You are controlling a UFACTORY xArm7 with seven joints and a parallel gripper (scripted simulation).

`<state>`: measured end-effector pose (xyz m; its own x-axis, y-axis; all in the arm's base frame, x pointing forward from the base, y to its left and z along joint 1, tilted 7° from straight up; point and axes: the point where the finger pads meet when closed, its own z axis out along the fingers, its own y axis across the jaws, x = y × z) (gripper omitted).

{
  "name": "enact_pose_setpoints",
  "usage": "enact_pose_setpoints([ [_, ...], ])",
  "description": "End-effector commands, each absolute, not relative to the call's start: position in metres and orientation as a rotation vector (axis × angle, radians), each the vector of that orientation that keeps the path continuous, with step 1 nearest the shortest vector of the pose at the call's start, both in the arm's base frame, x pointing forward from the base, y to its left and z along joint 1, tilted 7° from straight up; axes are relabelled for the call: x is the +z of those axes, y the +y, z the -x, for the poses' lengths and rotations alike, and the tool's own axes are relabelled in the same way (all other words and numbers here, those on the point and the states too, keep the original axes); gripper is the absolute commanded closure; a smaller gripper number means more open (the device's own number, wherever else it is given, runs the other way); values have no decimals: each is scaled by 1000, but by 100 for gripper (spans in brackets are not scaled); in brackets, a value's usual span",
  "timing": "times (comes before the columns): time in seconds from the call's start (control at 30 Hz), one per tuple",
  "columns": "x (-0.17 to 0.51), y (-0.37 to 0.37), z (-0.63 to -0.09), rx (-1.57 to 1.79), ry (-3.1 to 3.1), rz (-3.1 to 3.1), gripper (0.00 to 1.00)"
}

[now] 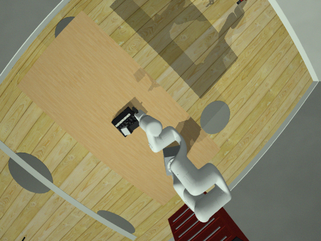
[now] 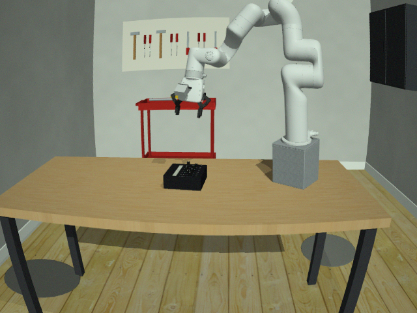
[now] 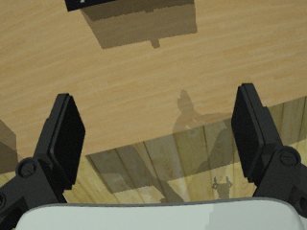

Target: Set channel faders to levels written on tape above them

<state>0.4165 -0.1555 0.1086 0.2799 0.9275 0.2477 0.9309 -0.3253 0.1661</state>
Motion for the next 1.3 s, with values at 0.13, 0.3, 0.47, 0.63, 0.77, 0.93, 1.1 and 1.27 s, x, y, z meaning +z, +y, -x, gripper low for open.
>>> enact_pose_setpoints([
  [0.13, 91, -112, -431, -359, -1914, 2454, 0],
  [0.3, 91, -112, -431, -359, -1914, 2454, 0],
  [0.47, 91, -112, -431, -359, -1914, 2454, 0],
  [0.63, 91, -112, -431, -359, -1914, 2454, 0],
  [0.77, 91, -112, -431, -359, -1914, 2454, 0],
  [0.93, 91, -112, -431, -359, -1914, 2454, 0],
  [1.1, 68, -68, -436, -244, -2003, 2399, 0],
  [1.27, 54, -46, -436, -185, -2047, 2369, 0],
])
